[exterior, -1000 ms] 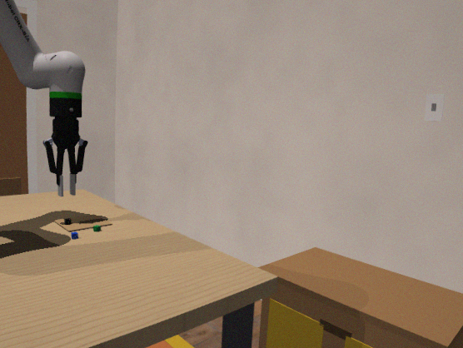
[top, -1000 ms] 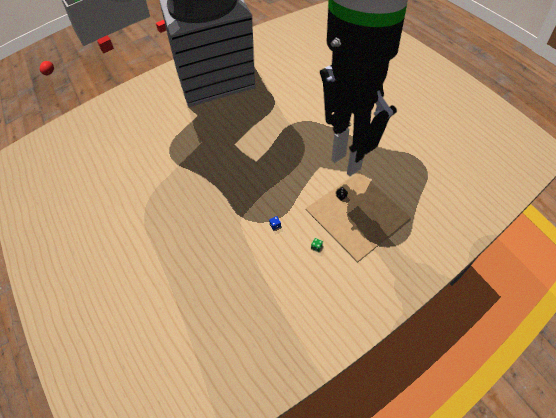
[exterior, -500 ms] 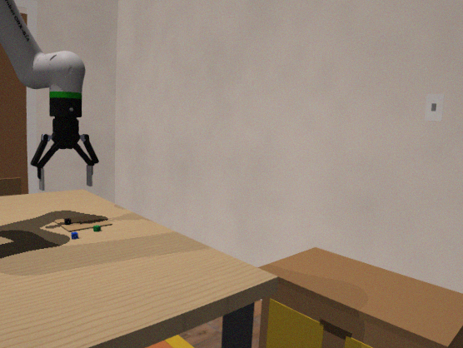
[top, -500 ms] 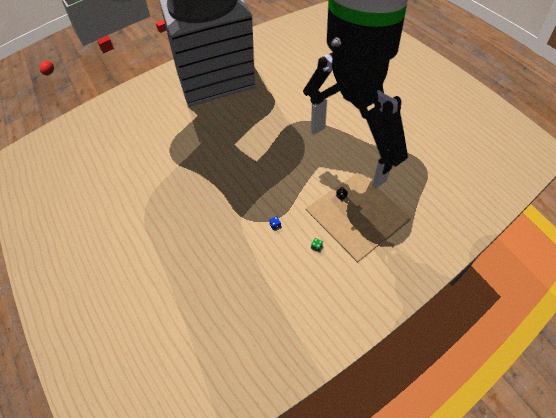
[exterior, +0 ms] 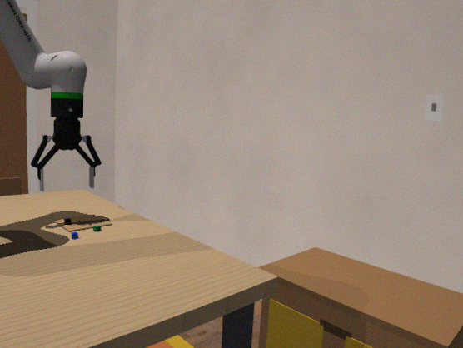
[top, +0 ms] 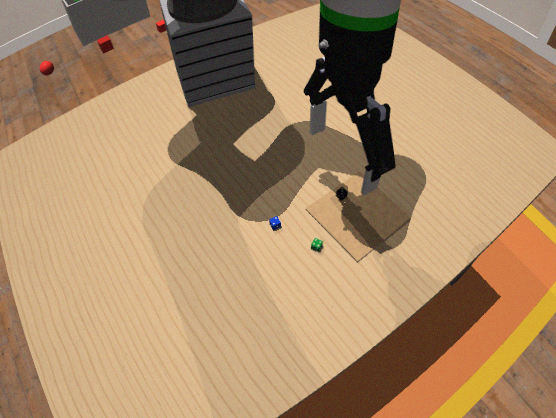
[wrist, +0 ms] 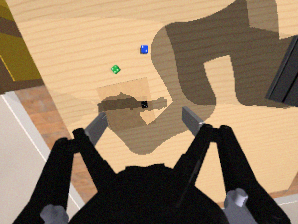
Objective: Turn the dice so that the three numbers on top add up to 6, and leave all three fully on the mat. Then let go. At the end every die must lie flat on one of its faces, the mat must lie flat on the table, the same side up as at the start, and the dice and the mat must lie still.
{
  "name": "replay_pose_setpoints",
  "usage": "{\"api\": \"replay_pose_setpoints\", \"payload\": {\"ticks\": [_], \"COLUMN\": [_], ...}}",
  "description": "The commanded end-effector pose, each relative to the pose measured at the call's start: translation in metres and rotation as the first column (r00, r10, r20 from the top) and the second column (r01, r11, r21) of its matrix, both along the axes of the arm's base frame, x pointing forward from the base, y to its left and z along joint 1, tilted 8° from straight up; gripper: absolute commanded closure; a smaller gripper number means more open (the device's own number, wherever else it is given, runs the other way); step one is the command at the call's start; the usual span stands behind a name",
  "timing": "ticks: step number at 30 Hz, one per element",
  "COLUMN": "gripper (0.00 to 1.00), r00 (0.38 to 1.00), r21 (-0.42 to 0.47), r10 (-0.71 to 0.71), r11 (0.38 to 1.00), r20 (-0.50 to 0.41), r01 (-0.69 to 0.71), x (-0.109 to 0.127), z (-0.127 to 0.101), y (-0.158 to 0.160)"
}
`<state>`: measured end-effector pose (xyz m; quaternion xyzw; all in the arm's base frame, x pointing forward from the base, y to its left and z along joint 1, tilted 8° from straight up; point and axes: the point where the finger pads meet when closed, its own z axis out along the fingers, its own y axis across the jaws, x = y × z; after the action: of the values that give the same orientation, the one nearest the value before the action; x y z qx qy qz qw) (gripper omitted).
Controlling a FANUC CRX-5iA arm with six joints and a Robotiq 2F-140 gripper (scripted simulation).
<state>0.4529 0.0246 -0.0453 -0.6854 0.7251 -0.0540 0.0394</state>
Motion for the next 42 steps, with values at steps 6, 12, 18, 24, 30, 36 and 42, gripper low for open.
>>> {"api": "replay_pose_setpoints", "payload": {"ticks": [6,12,18,24,30,36,42], "gripper": [0.0,0.0,0.0,0.0,0.0,0.0,0.0], "r00": [0.94,0.859,0.736,0.601,0.414,0.236,0.038], "r21": [0.043,0.068,0.094,0.114,0.135,0.148,0.158], "r10": [-0.34,-0.511,-0.677,-0.798,-0.909,-0.969,-0.994], "r11": [0.939,0.857,0.731,0.595,0.405,0.224,0.022], "r20": [0.004,-0.003,-0.015,-0.029,-0.051,-0.073,-0.099], "r01": [0.34,0.51,0.675,0.795,0.904,0.963,0.987], "x": [0.0,-0.001,-0.002,-0.004,-0.007,-0.01,-0.014], "z": [-0.004,-0.006,-0.008,-0.01,-0.012,-0.014,-0.016], "y": [-0.027,-0.042,-0.059,-0.073,-0.09,-0.105,-0.12]}}
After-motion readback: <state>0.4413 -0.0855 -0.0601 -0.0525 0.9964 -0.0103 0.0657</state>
